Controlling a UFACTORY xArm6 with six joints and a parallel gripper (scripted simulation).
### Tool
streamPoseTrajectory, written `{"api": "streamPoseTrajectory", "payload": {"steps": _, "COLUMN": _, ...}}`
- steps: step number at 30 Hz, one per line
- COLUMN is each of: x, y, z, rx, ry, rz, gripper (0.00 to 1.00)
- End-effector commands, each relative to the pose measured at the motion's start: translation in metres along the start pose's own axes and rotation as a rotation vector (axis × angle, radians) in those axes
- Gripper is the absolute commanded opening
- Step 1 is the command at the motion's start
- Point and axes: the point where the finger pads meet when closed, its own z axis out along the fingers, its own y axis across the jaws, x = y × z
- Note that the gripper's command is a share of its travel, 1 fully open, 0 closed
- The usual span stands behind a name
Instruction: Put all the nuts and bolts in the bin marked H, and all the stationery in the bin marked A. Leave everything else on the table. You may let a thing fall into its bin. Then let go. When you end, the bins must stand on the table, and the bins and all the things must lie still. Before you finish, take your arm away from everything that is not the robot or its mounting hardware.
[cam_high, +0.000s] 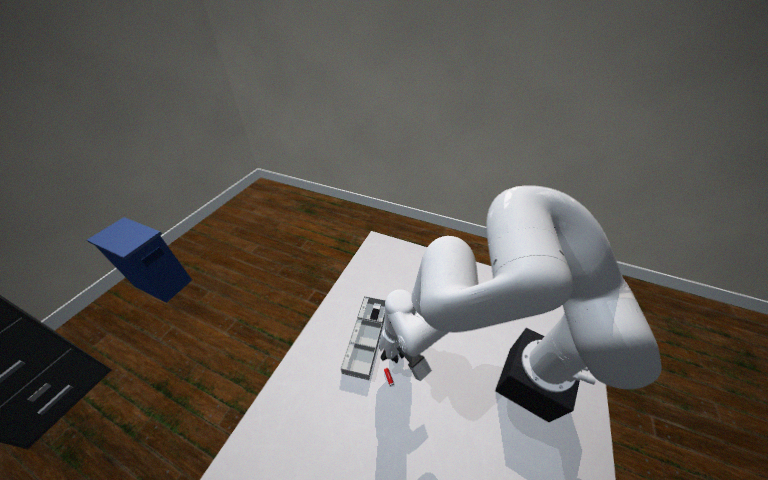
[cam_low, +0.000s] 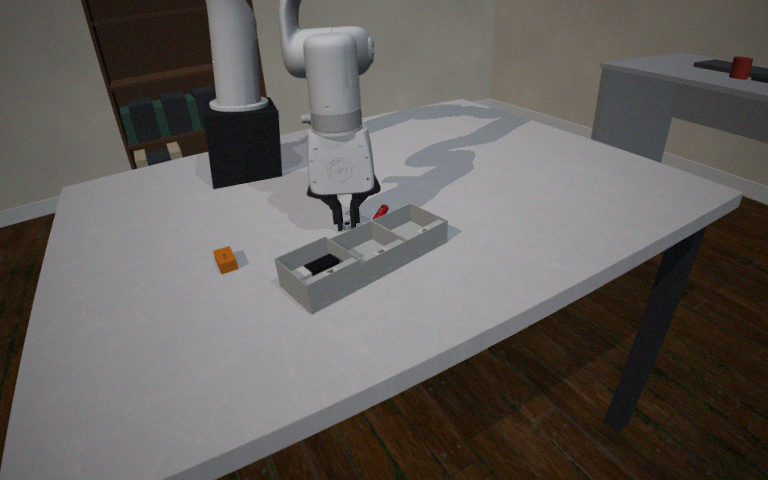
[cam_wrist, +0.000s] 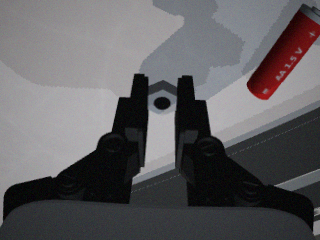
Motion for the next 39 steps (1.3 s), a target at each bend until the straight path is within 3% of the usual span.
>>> {"api": "streamPoseTrajectory", "payload": {"steps": 1, "x": -0.001, "y": 0.001, "z": -0.013, "rx": -0.002, "ry": -0.003, "rz": 0.0, "gripper": 0.0}}
{"api": "streamPoseTrajectory", "payload": {"steps": 17, "x": -0.001, "y": 0.001, "z": -0.06, "rx": -0.002, "ry": -0.003, "rz": 0.0, "gripper": 0.0}}
{"api": "streamPoseTrajectory", "payload": {"steps": 39, "x": -0.001, "y": 0.001, "z": -0.067, "rx": -0.002, "ry": -0.003, "rz": 0.0, "gripper": 0.0}}
